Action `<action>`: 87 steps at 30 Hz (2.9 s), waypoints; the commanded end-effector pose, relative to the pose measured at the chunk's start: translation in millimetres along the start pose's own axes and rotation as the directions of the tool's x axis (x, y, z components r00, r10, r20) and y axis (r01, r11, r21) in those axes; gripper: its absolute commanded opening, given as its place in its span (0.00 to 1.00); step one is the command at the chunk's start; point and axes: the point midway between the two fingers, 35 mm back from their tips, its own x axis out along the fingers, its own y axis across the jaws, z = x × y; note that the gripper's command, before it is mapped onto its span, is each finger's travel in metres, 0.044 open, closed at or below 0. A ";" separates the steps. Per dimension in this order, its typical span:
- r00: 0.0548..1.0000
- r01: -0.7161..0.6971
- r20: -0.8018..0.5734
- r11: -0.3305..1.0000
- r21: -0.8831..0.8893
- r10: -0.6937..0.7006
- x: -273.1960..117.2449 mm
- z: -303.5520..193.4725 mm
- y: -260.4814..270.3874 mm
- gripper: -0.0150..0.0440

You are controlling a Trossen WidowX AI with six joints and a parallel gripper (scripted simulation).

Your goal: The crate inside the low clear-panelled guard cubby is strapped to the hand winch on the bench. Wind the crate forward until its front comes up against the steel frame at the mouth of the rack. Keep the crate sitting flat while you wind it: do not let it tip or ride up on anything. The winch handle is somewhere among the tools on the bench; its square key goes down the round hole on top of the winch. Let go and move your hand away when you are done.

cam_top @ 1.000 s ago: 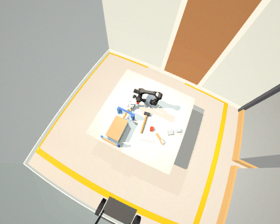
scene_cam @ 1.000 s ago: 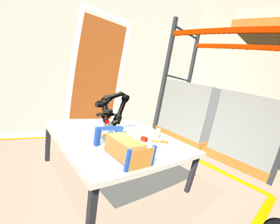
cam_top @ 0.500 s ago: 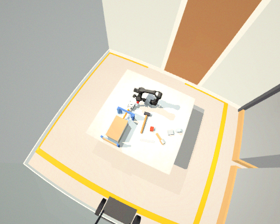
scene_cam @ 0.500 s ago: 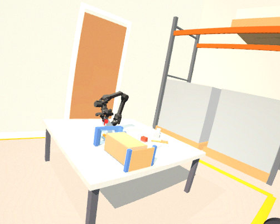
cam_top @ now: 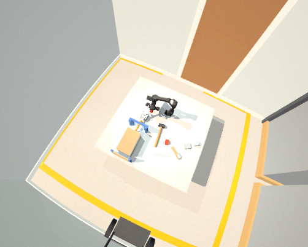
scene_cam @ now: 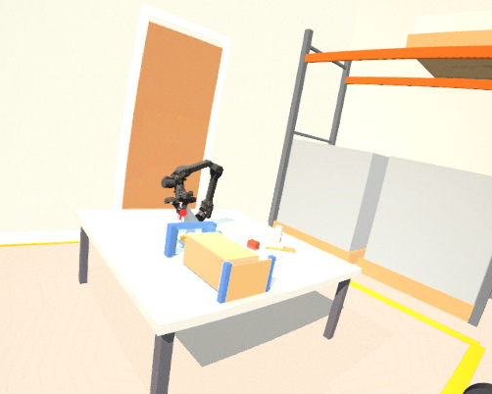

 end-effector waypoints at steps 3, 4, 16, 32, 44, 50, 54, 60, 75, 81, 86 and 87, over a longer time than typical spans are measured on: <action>1.000 0.010 -0.017 1.000 -0.009 -0.010 -2.5 -9.4 -12.6 0.25; 1.000 0.010 -0.017 1.000 -0.009 -0.010 -3.1 -10.4 -14.2 0.25; 1.000 0.011 -0.017 1.000 -0.010 -0.011 -7.7 -19.0 -31.1 0.25; 1.000 0.013 -0.018 1.000 -0.010 -0.013 -11.5 -25.4 -55.8 0.25; 1.000 0.014 -0.018 1.000 -0.011 -0.014 -12.6 -26.2 -75.1 0.25; 1.000 0.015 -0.018 1.000 -0.011 -0.015 -12.4 -25.0 -85.0 0.25; 1.000 0.015 -0.018 1.000 -0.012 -0.016 -11.3 -21.1 -101.5 0.25; 1.000 0.016 -0.017 1.000 -0.013 -0.016 -9.3 -16.2 -115.2 0.25; 1.000 0.017 -0.017 1.000 -0.014 -0.017 -4.0 -3.4 -135.6 0.25; 1.000 0.017 -0.016 1.000 -0.015 -0.017 -1.3 2.8 -142.6 0.25; 1.000 0.017 -0.016 1.000 -0.015 -0.017 1.1 8.1 -147.6 0.25; 1.000 0.017 -0.016 1.000 -0.015 -0.017 1.7 9.6 -148.9 0.25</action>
